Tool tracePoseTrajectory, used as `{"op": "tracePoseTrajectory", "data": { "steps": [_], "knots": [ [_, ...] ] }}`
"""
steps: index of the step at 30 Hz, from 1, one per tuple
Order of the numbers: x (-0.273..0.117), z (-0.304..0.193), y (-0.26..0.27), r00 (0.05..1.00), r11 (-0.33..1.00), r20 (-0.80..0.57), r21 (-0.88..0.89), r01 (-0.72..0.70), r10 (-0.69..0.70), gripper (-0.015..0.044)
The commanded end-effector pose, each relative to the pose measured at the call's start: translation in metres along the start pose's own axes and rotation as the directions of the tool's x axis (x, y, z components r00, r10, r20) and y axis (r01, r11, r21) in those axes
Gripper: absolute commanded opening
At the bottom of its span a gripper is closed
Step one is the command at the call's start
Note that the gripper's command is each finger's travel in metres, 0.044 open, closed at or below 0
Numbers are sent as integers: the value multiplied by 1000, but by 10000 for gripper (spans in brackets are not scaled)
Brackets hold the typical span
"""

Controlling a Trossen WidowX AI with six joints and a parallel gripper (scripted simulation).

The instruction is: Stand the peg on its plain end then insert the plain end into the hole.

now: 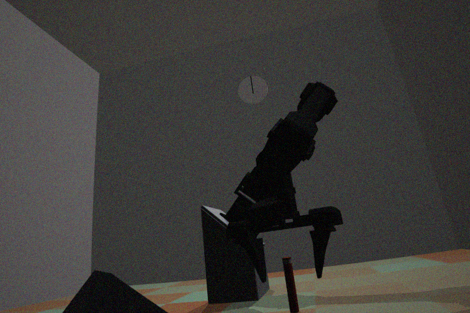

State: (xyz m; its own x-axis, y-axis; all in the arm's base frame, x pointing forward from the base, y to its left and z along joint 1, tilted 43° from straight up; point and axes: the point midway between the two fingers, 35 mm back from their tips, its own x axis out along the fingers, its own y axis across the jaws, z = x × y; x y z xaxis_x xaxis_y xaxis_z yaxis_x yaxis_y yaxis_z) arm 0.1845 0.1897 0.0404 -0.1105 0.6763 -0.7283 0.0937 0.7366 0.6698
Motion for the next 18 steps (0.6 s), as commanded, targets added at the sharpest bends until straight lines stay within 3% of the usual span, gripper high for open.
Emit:
{"op": "tracePoseTrajectory", "data": {
  "steps": [1, 5, 18],
  "knots": [
    [7, -2, -2, 1000, 1000, -2, 9, 3, -3, 440],
    [8, -2, -2, 1000, 1000, -2, 9, 3, -3, 440],
    [6, -1, 0, 1000, 1000, -3, 1, -1, 1, 99]
  ]
}}
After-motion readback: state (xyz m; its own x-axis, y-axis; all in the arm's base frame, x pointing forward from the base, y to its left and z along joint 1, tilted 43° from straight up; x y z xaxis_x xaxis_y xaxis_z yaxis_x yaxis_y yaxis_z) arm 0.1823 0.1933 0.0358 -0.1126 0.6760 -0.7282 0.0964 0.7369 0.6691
